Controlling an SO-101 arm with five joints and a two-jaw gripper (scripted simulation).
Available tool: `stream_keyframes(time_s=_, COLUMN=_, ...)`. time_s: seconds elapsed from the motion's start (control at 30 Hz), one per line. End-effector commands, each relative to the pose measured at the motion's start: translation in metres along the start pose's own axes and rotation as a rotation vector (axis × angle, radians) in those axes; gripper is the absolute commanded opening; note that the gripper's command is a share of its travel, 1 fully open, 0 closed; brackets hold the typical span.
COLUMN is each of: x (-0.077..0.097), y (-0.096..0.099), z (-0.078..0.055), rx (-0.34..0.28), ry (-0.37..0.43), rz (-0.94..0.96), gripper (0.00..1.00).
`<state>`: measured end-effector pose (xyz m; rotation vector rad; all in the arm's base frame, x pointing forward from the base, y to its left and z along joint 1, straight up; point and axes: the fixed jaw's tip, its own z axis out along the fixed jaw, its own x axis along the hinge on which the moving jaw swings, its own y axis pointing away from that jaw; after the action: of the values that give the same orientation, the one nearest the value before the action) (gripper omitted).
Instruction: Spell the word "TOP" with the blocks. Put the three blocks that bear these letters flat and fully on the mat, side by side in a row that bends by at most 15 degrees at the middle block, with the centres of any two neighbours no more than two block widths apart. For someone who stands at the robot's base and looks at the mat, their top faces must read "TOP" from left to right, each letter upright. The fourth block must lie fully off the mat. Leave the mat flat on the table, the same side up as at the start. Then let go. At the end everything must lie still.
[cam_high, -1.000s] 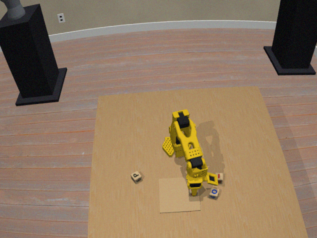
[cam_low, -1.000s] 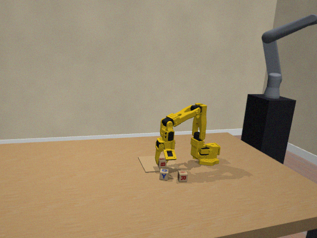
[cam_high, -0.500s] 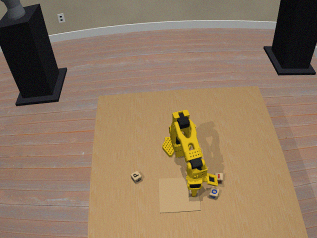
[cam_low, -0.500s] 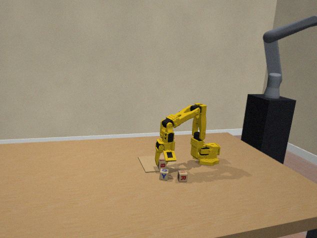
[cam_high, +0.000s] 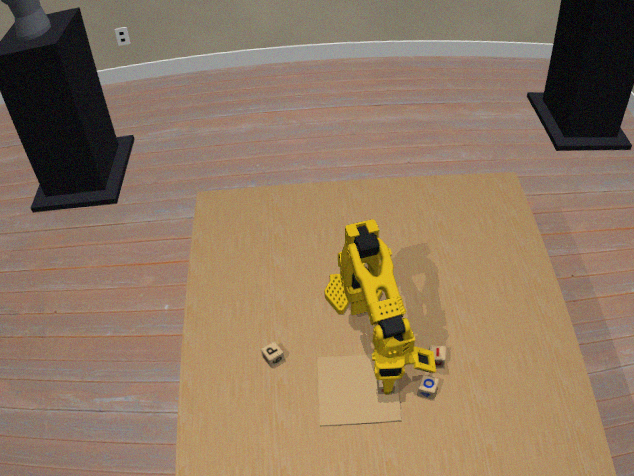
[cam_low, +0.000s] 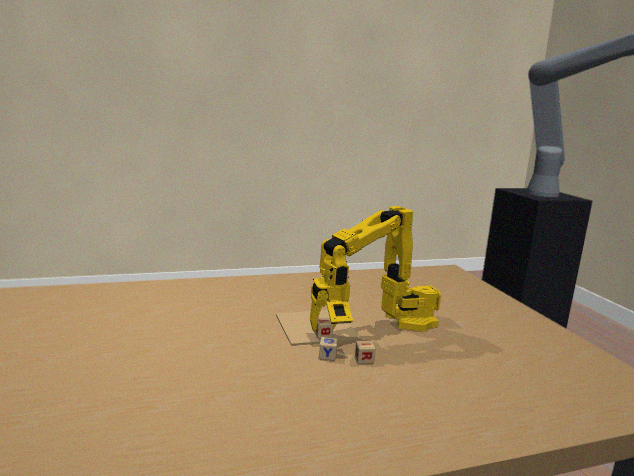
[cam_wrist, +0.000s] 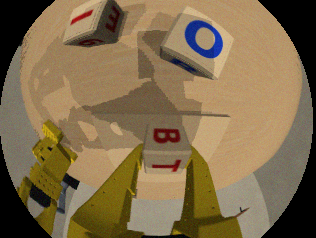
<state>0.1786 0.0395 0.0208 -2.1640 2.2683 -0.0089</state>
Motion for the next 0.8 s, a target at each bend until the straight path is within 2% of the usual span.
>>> stream_keyframes(time_s=0.0, x=-0.004, y=-0.0128, z=-0.0123, rx=0.088, ry=-0.024, rz=-0.005, gripper=0.17)
stream_keyframes(time_s=0.33, x=-0.004, y=-0.0128, z=-0.0123, rx=0.088, ry=-0.024, rz=-0.005, gripper=0.19)
stream_keyframes(time_s=0.77, x=-0.004, y=-0.0128, z=-0.0123, rx=0.088, ry=-0.024, rz=-0.005, gripper=0.3)
